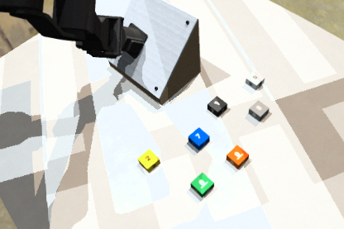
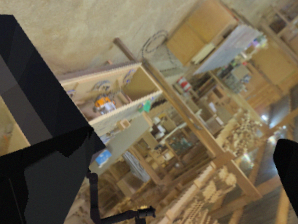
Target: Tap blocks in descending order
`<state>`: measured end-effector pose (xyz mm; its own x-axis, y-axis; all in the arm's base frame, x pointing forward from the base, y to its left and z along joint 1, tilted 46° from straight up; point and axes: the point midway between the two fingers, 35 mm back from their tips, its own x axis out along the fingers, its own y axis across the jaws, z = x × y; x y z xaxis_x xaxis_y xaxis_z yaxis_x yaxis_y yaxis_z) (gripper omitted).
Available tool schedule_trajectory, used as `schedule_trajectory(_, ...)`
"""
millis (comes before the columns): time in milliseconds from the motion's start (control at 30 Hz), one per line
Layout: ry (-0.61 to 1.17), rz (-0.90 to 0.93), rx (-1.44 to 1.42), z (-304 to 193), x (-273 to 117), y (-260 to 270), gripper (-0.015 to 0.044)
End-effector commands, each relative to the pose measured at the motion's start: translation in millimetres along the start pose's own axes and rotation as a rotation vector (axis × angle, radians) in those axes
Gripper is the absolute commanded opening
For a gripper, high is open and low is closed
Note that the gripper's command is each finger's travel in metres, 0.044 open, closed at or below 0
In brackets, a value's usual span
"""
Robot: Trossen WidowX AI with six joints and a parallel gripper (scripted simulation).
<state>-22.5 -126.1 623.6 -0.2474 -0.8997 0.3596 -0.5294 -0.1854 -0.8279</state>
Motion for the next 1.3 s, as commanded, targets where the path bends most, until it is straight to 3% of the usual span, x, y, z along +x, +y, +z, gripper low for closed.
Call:
schedule_trajectory(0,-0.003,0.002,0.012,0,1,1,0.04)
schedule_trajectory(300,-0.195,0.176,0.571,31,39,67,0.04)
schedule_trajectory(667,-0.426,0.631,1.022,156,56,135,0.04)
schedule_trajectory(933,-0.521,1.015,1.082,264,14,164,0.04)
schedule_trajectory(1267,-0.531,1.349,0.882,358,-92,187,0.04)
